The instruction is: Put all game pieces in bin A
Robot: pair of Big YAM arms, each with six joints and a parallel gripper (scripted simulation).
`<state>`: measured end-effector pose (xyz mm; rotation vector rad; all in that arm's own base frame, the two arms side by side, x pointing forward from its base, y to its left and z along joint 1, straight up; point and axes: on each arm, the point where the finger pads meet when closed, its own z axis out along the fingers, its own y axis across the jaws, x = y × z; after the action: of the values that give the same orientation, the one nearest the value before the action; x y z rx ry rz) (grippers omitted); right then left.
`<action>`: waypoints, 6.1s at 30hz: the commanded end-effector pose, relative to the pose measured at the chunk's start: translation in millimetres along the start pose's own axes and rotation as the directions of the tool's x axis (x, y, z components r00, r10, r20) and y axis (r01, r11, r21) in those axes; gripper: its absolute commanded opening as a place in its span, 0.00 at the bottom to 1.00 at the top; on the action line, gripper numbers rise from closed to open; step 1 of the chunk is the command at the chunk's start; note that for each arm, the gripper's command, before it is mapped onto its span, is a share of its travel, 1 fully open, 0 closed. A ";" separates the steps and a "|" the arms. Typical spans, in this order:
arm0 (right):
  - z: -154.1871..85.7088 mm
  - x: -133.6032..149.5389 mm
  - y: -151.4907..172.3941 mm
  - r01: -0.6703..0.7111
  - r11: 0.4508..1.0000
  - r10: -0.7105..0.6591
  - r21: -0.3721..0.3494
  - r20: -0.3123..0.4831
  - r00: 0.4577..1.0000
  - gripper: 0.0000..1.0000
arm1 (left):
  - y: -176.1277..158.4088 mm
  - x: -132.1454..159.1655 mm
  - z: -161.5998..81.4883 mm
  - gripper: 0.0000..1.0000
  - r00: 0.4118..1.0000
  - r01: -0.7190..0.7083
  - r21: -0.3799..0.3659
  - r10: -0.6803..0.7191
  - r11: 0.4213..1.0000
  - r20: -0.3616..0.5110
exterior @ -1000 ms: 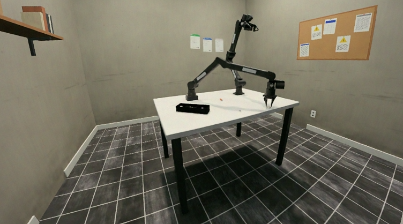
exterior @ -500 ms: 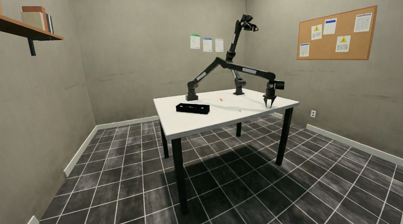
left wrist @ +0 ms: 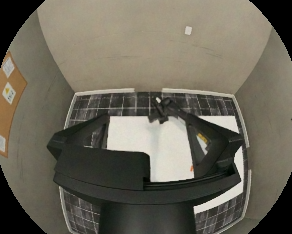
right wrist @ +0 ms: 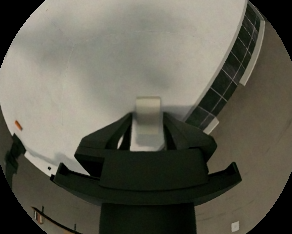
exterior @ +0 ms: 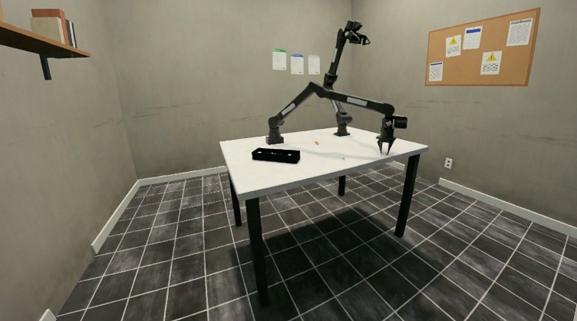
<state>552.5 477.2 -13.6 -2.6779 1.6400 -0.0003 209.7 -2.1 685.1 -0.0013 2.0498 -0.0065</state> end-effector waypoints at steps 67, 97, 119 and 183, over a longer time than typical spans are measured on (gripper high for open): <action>-72.4 4.8 -15.9 -0.002 0.999 0.002 0.032 0.007 1.000 0.20 | 1.6 -5.9 -16.5 1.00 1.000 -0.004 -0.004 0.004 1.000 0.030; -93.9 25.6 7.4 -0.196 0.980 0.195 0.039 0.016 0.981 0.20 | 1.6 -5.9 -16.5 1.00 1.000 -0.004 -0.004 0.004 1.000 0.030; -87.9 110.5 93.3 -0.704 0.710 0.704 -0.016 -0.007 0.710 0.20 | 1.6 -5.9 -16.5 1.00 1.000 -0.004 -0.004 0.004 1.000 0.030; -78.0 346.7 335.6 -0.919 0.392 0.919 0.024 0.022 0.393 0.20 | 1.6 -5.9 -16.5 1.00 1.000 -0.004 -0.004 0.004 1.000 0.030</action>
<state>410.4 32.1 56.6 -1.2939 2.8585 -0.0036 209.7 -2.1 685.1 -0.0013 2.0498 -0.0065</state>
